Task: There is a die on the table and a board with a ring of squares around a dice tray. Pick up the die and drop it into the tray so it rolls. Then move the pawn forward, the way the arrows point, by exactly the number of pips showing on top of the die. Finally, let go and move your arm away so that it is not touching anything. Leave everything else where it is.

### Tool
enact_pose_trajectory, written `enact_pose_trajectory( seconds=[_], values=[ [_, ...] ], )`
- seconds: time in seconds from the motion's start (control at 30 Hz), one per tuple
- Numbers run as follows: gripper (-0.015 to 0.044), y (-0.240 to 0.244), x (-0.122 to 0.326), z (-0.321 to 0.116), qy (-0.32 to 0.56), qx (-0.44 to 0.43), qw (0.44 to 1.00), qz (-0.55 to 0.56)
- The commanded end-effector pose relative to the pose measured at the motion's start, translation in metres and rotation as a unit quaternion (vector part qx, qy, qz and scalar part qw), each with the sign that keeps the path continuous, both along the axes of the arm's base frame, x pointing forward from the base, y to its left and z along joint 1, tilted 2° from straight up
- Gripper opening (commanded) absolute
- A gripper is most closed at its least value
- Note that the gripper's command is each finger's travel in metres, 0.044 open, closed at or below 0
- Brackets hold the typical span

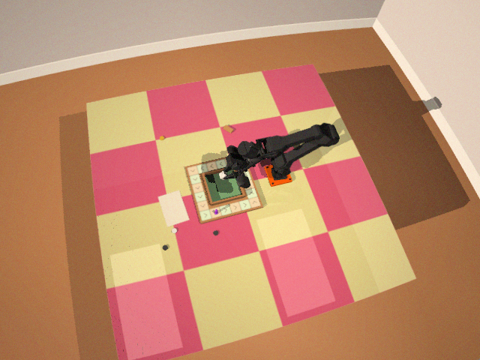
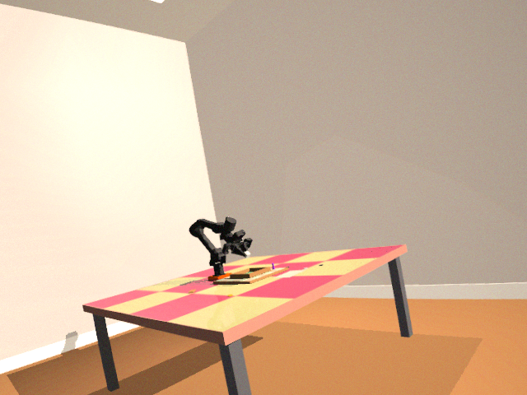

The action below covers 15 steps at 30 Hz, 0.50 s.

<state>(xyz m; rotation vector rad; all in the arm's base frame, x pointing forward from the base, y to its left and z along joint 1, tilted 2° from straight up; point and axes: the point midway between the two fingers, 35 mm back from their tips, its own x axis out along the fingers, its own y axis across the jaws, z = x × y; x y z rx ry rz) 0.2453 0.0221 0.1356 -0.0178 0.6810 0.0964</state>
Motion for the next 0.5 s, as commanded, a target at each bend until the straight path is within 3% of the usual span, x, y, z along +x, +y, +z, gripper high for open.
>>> enact_pose_trajectory(
  seconds=[0.0,0.33,0.47],
  values=[
    [0.0157,0.000,0.000,0.000,0.000,0.000,1.000,0.000],
    [0.0420,-0.001,-0.001,0.040,0.000,0.000,1.000,0.003],
    [0.0440,-0.001,0.000,0.039,0.018,-0.001,1.000,0.003]
  ],
)
